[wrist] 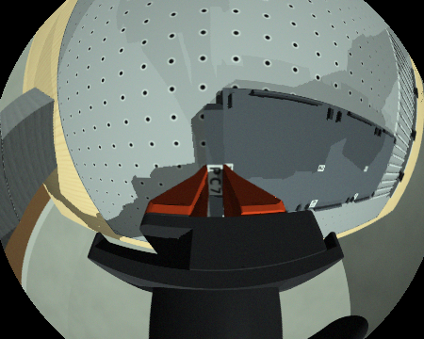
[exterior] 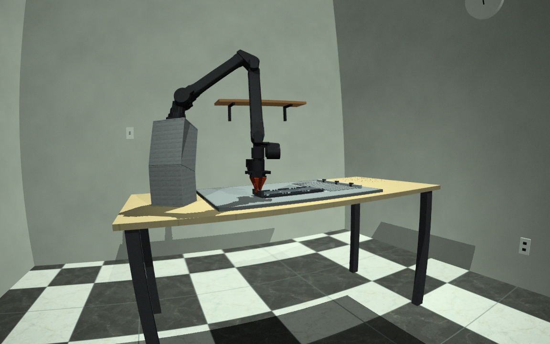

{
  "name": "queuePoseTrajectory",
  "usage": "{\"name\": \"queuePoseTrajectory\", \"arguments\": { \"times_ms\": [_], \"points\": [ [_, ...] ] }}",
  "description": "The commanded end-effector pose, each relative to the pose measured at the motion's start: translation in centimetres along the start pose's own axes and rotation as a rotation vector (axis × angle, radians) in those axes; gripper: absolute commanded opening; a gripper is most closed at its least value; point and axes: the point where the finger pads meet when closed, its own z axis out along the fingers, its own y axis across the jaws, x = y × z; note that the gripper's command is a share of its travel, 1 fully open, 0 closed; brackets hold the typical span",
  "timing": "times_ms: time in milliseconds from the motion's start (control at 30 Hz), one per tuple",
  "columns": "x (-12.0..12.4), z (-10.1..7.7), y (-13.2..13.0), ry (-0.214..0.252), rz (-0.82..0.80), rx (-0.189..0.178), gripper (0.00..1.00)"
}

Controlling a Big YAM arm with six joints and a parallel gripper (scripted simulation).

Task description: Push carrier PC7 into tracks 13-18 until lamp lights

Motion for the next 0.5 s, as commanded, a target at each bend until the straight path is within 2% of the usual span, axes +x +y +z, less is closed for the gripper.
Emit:
{"name": "queuePoseTrajectory", "arguments": {
  "times_ms": [0,333,367,467],
  "points": [
    [0.2,0.3,-2.9,0.013,0.015,0.035,0.00],
    [0.2,0.1,-3.9,0.014,0.013,0.042,0.00],
    [0.3,0.1,-4.3,0.017,0.010,0.052,0.00],
    [0.2,0.1,-4.3,0.014,0.013,0.042,0.00]
  ]
}}
